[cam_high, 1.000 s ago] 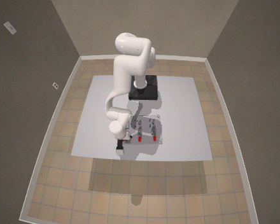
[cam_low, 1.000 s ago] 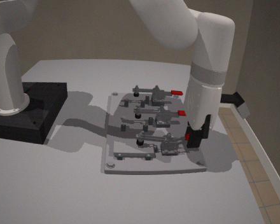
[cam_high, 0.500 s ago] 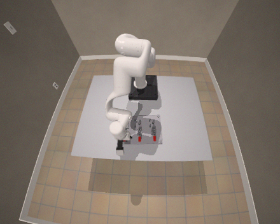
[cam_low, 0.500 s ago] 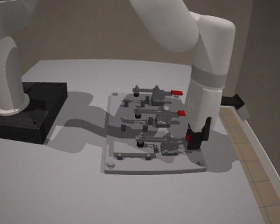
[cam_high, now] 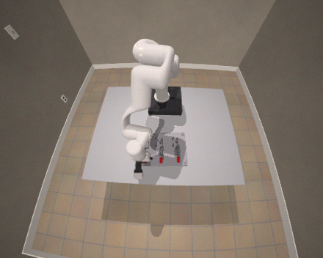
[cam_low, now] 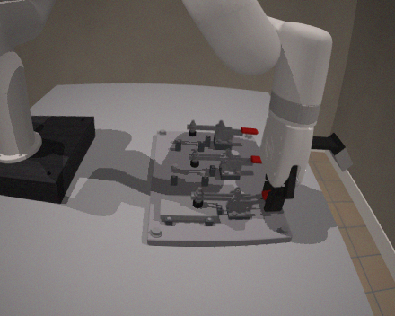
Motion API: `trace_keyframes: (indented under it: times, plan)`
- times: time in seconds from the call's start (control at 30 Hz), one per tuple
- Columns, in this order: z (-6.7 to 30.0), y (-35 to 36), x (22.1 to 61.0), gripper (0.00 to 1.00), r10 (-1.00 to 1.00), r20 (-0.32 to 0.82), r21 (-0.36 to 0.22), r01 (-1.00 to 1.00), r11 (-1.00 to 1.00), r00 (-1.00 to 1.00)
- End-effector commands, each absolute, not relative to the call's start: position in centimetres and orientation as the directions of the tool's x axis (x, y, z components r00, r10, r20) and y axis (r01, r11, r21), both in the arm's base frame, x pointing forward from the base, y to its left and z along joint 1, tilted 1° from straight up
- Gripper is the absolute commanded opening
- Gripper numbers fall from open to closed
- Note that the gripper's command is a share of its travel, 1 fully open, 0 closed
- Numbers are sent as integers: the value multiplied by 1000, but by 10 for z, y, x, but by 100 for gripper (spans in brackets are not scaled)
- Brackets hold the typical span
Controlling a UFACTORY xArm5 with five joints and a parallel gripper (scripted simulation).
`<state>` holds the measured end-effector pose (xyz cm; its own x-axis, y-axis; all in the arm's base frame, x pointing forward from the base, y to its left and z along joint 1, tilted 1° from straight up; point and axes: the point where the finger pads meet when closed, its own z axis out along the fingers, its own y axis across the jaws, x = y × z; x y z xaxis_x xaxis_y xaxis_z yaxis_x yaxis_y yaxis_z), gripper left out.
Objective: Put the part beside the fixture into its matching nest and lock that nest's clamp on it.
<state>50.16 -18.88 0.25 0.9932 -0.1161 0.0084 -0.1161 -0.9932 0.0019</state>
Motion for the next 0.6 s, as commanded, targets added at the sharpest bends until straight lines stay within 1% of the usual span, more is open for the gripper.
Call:
trace_keyframes:
  times: [0.0, 0.57]
  plan:
    - [3, -189, 502, 0, -117, 10, 3, -117, -993, 993]
    - [1, -190, 503, 0, -117, 10, 3, -117, -993, 993]
